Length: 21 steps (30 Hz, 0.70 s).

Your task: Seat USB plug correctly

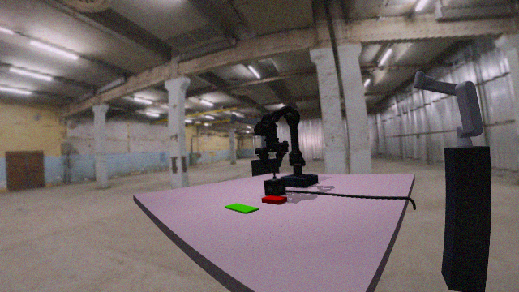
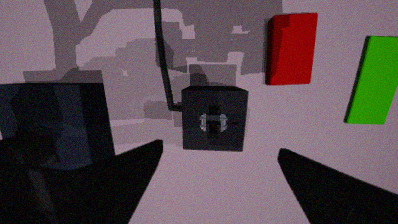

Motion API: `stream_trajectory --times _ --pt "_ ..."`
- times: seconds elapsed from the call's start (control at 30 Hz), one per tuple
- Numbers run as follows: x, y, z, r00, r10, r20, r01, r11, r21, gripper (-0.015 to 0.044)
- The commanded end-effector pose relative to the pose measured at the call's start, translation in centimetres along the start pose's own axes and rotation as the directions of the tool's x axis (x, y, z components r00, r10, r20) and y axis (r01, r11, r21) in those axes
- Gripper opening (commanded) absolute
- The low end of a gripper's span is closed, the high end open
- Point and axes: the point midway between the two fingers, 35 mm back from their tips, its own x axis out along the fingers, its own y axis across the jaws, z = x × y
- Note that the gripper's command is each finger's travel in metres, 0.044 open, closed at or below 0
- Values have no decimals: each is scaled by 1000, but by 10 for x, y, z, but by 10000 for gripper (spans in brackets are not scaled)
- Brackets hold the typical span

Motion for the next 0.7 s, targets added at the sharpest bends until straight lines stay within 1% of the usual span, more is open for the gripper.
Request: stream_trajectory --times 0.0,0.67 --pt "2 3 0 1000 8 -5 -8 1000 -4 440" --pt "21 3 0 1000 8 -5 -8 1000 -4 440"
